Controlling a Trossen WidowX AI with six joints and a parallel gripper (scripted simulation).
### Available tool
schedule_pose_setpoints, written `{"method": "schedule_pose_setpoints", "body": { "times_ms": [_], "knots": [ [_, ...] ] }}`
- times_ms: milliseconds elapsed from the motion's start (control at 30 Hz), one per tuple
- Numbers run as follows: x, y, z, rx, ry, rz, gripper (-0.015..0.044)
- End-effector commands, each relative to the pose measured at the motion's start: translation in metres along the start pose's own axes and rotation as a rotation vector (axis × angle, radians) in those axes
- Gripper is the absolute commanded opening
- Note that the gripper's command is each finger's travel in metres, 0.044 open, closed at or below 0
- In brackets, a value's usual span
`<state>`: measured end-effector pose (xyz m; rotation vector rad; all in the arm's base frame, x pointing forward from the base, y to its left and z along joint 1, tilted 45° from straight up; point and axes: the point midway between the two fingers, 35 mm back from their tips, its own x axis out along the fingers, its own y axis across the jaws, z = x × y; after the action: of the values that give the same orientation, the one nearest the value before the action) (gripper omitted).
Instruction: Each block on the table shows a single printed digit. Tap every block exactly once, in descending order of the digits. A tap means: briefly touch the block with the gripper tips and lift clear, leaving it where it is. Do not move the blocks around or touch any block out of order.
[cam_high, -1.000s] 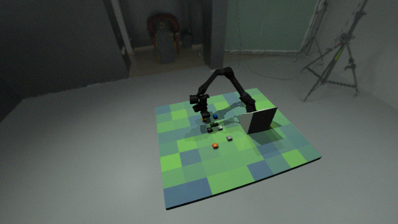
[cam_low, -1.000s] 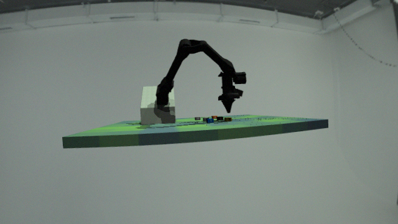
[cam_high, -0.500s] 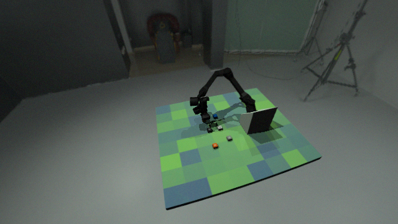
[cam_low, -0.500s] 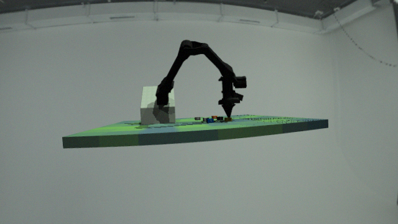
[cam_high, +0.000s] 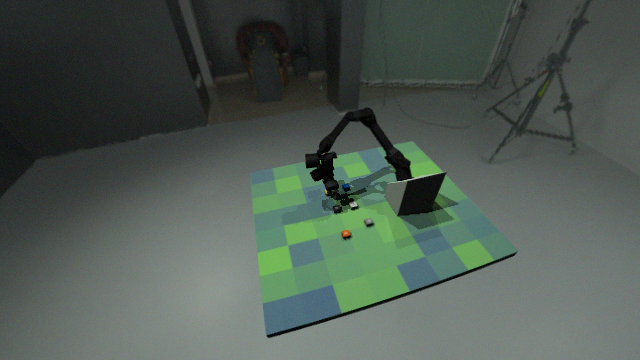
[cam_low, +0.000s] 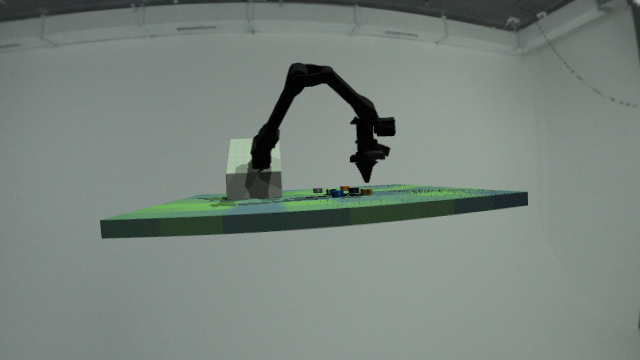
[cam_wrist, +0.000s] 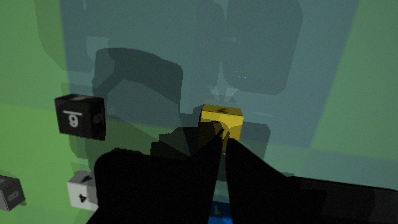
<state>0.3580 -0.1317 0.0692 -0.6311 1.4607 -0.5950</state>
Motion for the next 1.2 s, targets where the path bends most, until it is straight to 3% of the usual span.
{"method": "schedule_pose_setpoints", "body": {
  "times_ms": [0, 100, 167, 367, 633, 833, 900, 1033, 1167],
  "knots": [
    [-0.017, -0.002, 0.002, 0.008, -0.005, -0.001, 0.0020],
    [-0.071, -0.001, 0.002, 0.008, -0.004, 0.002, 0.0020],
    [-0.085, -0.001, 0.001, 0.007, -0.004, 0.001, 0.0020],
    [-0.085, 0.002, 0.001, 0.007, -0.004, 0.002, 0.0020],
    [-0.085, 0.127, -0.005, 0.007, -0.004, 0.008, 0.0020],
    [-0.085, 0.134, -0.006, 0.007, -0.004, 0.007, 0.0020],
    [-0.071, 0.135, -0.005, 0.007, -0.004, 0.008, 0.0020],
    [-0.007, 0.134, -0.006, 0.007, -0.004, 0.004, 0.0020],
    [-0.004, 0.134, -0.006, 0.007, -0.004, 0.003, 0.0020]
  ]
}}
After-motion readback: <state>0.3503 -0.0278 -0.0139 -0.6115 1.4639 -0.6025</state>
